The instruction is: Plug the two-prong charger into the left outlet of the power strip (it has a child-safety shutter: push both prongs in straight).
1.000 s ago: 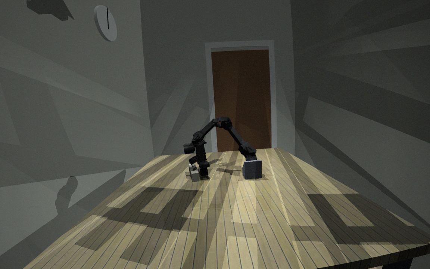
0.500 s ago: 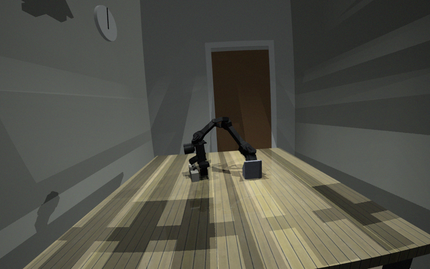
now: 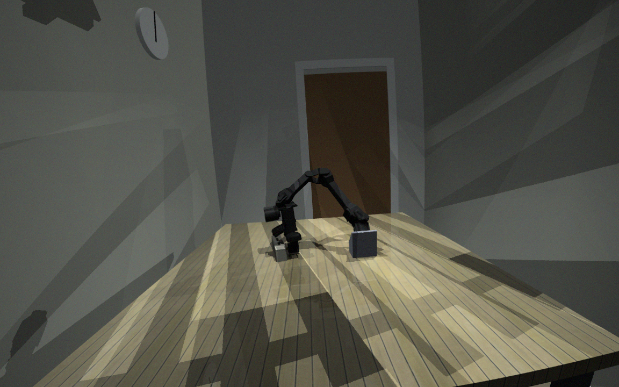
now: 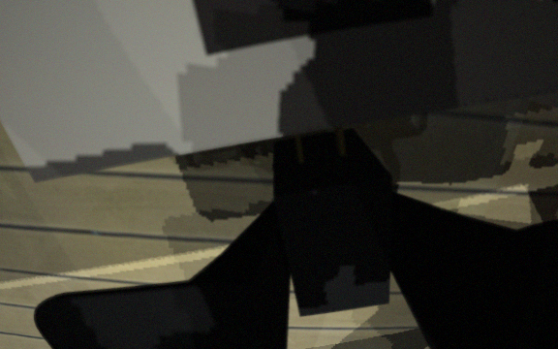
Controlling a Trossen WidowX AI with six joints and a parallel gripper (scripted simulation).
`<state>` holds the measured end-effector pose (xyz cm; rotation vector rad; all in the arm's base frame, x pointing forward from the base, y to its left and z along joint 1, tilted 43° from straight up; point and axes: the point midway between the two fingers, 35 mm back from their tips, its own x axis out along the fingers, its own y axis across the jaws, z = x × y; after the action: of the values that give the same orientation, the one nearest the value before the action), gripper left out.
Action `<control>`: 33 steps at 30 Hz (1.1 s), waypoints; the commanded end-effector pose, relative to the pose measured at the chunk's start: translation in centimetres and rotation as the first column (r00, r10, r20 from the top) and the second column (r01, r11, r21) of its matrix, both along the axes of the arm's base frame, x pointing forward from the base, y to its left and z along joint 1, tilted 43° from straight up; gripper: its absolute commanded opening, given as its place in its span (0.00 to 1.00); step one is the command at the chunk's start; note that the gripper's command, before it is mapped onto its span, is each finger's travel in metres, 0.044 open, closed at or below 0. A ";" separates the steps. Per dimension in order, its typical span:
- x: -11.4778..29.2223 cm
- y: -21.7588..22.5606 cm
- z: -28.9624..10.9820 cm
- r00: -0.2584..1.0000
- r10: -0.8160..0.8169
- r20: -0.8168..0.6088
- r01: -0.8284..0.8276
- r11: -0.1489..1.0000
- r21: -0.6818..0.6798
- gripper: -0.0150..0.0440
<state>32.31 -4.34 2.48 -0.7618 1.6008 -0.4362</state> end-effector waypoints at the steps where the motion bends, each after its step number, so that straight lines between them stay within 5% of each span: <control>1: 0.2 0.1 0.1 1.000 0.004 0.002 -0.004 1.000 -0.002 0.25; 33: 0.4 0.2 0.1 1.000 0.004 0.002 -0.004 1.000 -0.002 0.25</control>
<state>32.47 -4.31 2.40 -0.7635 1.6040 -0.4355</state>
